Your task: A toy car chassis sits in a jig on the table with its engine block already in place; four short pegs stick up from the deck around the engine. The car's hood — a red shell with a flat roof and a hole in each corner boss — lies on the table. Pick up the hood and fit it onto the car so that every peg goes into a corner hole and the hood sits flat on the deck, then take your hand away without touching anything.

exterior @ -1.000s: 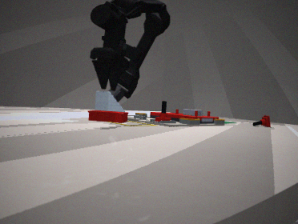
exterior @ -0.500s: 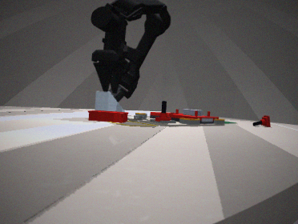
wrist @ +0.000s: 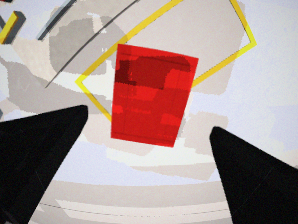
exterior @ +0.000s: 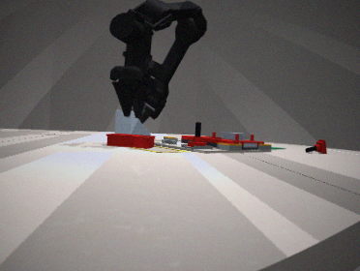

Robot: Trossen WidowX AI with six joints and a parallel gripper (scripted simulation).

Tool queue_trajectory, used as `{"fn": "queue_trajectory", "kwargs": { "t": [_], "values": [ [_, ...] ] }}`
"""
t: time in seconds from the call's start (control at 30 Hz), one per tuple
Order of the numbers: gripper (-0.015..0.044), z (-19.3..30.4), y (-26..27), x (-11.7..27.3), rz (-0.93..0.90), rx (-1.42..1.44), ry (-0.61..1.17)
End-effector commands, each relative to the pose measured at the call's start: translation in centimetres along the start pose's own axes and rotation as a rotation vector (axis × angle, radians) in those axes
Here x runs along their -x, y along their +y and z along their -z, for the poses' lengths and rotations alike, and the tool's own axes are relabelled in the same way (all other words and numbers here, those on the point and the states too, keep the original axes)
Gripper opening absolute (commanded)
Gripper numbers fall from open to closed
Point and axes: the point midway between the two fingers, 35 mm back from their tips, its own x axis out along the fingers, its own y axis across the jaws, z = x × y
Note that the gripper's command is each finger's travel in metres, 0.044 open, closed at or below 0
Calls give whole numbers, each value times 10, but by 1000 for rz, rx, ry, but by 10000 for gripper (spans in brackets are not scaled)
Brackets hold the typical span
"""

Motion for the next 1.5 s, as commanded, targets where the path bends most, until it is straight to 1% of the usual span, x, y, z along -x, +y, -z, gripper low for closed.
{"fn": "queue_trajectory", "kwargs": {
  "t": [0.0,1.2,1.47],
  "values": [
    [440,0,2,-7,-12,-8,-5],
    [440,1,2,-37,-12,-8,-7],
    [440,1,2,-38,-12,-8,-7]
  ]
}}
